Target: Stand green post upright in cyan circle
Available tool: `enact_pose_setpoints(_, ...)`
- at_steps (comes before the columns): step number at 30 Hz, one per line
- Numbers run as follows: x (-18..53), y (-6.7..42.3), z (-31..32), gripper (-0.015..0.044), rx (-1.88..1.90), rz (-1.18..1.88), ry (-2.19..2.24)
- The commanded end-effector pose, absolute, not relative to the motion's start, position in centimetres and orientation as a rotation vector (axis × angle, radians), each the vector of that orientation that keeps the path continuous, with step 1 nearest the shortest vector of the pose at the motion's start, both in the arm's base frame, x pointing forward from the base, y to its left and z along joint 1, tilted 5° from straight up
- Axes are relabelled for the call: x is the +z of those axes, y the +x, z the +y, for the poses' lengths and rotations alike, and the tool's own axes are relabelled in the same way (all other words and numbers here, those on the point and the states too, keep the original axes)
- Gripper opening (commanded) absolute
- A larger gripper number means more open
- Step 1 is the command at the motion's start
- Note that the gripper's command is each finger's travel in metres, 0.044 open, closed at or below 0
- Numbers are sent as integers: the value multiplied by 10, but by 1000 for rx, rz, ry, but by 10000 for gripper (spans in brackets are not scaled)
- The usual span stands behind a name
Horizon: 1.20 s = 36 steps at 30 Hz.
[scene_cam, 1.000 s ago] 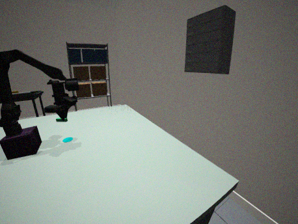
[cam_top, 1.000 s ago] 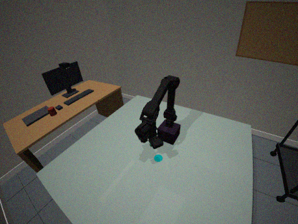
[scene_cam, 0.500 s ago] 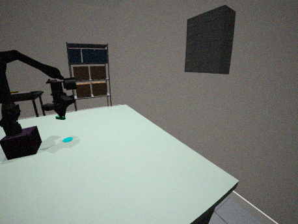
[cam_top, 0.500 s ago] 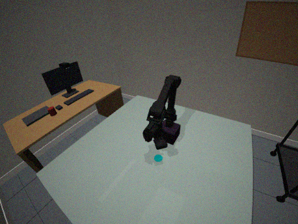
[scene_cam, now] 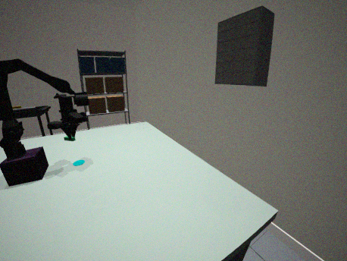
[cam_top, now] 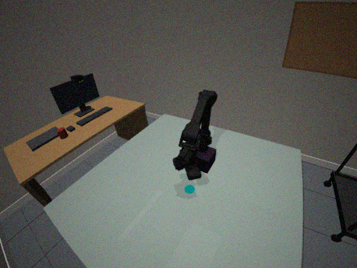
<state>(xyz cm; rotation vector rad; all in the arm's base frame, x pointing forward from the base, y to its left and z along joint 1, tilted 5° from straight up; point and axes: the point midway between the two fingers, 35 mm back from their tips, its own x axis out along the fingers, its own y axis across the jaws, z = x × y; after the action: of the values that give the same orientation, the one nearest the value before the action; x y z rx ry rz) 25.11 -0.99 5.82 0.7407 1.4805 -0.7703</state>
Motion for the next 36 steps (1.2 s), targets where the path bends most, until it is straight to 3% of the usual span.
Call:
enact_pose_setpoints(1, 55, 249, -10, 23, -804, 1473, 720)
enact_pose_setpoints(36, 38, 237, -10, 23, -990, 1374, 568)
